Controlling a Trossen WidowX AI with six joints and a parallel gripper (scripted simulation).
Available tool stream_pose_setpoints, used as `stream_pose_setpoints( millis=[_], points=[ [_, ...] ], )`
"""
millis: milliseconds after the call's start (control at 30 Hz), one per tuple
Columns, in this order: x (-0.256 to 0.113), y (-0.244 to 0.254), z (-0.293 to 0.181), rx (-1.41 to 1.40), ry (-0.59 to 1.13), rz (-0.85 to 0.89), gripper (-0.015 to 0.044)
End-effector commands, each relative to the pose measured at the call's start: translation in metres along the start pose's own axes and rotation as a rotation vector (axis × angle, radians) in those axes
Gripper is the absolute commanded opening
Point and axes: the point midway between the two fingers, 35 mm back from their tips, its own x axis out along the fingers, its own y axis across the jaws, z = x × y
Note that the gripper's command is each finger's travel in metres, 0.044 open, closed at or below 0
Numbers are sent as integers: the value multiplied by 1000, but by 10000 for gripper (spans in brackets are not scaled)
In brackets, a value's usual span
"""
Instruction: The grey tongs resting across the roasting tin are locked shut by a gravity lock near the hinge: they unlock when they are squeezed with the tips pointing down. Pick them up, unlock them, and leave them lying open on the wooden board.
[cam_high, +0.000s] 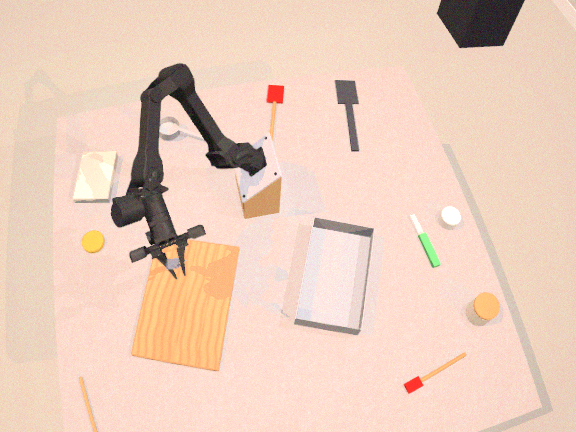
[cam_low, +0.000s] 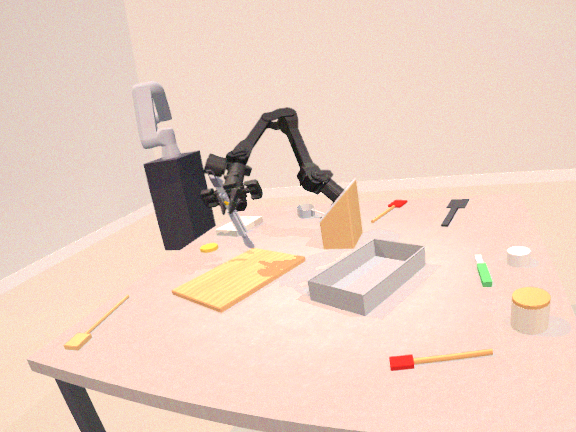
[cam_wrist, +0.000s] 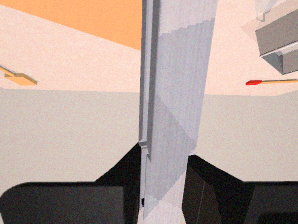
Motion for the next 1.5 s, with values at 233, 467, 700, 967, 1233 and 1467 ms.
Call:
stream_pose_setpoints(
  millis=[233,467,700,967,1233,1467],
  points=[
    [24,4,22,74,-218,-25,-150],
    [38,5,39,104,-378,-35,-150],
    [49,4,54,112,-535,-36,-150],
    [60,4,70,97,-711,-25,-150],
    [68,4,83,57,-878,1,-150],
    [75,5,91,6,-1006,34,-150]
  ],
)
